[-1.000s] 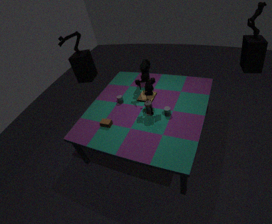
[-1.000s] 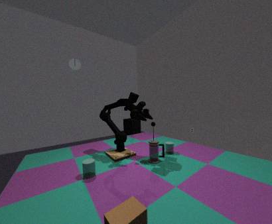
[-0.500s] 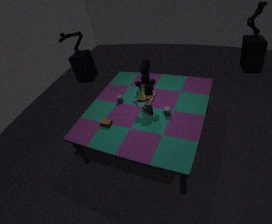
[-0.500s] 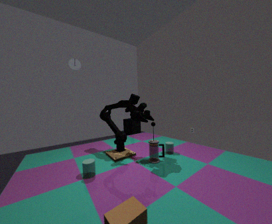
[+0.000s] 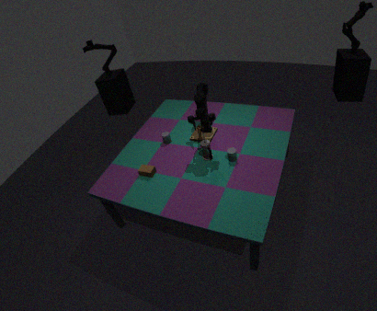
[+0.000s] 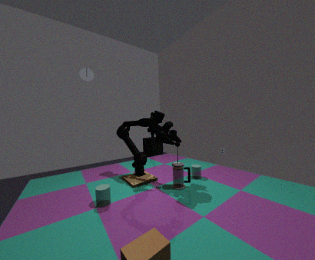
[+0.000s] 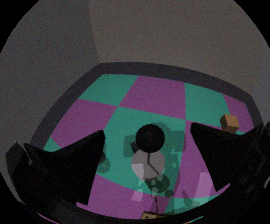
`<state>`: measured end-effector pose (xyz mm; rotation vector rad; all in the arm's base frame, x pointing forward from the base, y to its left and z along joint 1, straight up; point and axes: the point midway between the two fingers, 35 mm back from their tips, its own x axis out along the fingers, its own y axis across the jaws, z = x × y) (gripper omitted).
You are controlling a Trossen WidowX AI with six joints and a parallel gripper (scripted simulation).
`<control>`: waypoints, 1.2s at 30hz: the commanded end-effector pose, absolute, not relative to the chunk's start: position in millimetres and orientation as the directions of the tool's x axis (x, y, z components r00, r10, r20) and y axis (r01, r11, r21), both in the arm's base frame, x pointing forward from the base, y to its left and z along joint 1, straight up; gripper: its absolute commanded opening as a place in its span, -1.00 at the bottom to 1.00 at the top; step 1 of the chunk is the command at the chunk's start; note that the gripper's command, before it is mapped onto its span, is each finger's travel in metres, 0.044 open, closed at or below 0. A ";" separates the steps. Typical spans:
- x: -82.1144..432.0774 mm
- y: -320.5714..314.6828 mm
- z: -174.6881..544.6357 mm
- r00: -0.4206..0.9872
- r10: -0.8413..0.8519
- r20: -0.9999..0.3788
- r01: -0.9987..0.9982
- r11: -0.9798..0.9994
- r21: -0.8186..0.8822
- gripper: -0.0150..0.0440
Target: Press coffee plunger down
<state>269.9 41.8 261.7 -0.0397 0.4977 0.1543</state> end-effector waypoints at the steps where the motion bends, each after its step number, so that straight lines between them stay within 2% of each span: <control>1: 272.9 41.4 256.6 0.865 0.132 -0.485 -0.151 0.989 0.001 0.91; 12: 272.9 41.4 256.6 0.865 0.132 -0.485 -0.151 0.989 0.001 -0.07; 36: 275.8 41.9 238.5 0.865 0.132 -0.484 -0.151 0.989 0.001 -0.10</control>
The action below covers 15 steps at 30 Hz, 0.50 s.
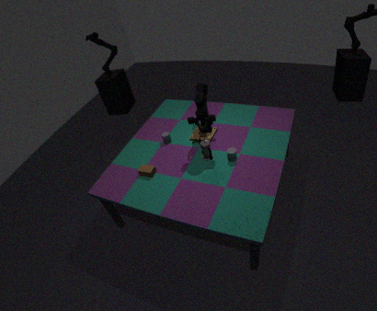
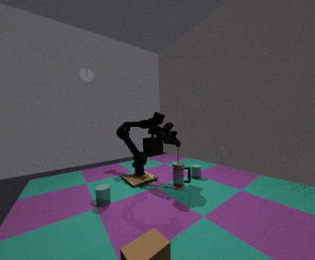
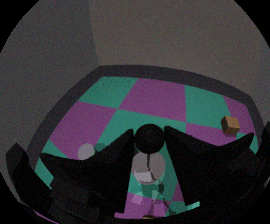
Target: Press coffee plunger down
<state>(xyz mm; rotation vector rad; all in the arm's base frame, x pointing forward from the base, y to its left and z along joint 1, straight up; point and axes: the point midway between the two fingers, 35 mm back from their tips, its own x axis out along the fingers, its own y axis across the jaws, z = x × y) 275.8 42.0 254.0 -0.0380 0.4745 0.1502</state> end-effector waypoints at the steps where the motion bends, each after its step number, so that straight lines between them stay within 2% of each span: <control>1: 276.0 41.9 236.9 0.865 0.132 -0.484 -0.151 0.989 0.001 -0.10; 15: 279.1 42.5 214.2 0.865 0.132 -0.484 -0.151 0.989 0.001 -0.10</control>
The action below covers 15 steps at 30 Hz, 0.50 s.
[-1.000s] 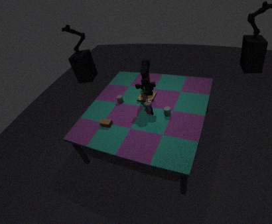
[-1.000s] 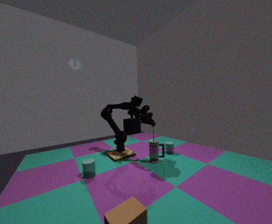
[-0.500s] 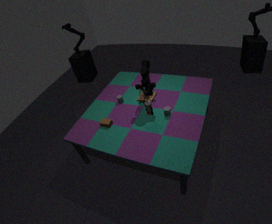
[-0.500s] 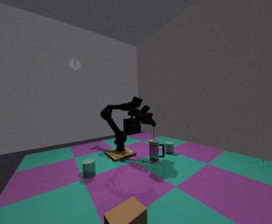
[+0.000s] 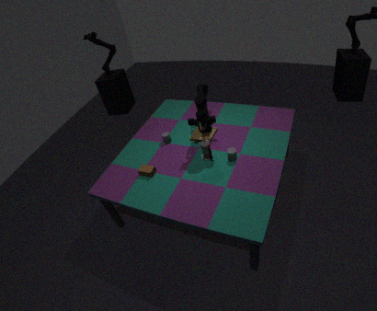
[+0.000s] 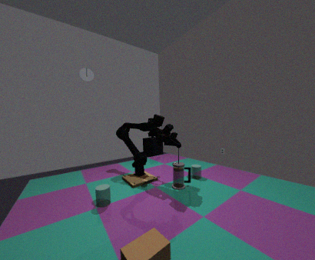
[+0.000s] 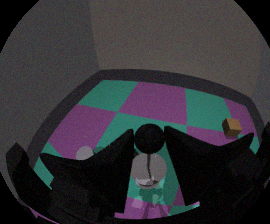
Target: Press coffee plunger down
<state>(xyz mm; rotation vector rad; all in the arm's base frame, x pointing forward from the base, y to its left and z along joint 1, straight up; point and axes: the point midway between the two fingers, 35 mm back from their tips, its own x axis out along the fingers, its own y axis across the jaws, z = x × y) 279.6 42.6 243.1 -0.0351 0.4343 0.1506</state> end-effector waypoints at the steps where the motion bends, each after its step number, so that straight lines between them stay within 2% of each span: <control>1: 279.3 42.5 212.6 0.865 0.132 -0.484 -0.151 0.989 0.001 -0.10; 15: 281.7 42.9 189.8 0.865 0.132 -0.484 -0.151 0.989 0.001 -0.10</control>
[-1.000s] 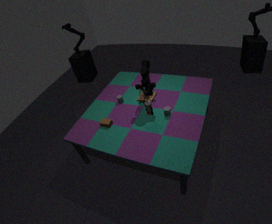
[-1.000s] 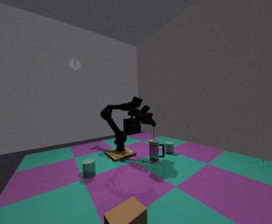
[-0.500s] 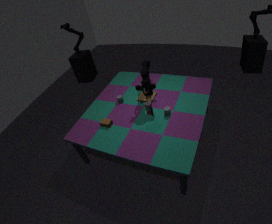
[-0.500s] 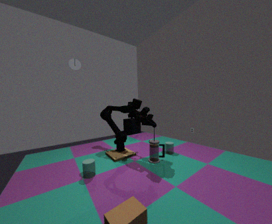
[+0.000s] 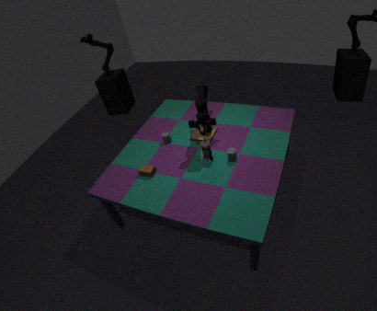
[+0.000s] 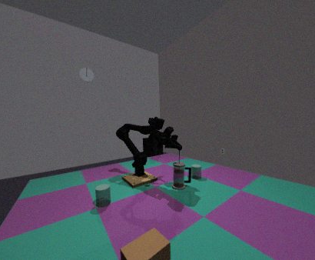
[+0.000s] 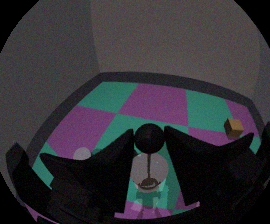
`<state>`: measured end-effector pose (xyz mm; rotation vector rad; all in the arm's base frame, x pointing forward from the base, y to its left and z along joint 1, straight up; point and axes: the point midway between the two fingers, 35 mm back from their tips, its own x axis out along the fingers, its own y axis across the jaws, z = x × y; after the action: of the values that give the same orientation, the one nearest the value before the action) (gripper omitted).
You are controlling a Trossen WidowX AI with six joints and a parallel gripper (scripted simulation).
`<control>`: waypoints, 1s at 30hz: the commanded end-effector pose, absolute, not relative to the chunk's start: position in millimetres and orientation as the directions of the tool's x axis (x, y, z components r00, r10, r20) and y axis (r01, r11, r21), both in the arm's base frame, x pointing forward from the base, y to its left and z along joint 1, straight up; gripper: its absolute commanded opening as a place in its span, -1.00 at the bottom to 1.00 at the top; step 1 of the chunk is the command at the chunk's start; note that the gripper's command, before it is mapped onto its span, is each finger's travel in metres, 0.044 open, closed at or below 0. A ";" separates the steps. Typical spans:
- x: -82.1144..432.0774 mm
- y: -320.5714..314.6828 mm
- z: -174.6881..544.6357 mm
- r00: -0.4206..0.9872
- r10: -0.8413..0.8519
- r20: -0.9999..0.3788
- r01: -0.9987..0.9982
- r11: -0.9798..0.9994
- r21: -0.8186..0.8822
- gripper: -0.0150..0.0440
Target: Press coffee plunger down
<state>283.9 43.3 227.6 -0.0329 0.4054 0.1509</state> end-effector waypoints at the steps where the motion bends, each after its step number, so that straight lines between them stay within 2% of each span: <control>1: 281.8 42.9 188.2 0.865 0.132 -0.484 -0.151 0.989 0.001 -0.10; 30: 294.3 45.3 163.1 0.866 0.132 -0.483 -0.151 0.989 0.001 -0.10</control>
<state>296.8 45.7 196.0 -0.0331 0.4012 0.1523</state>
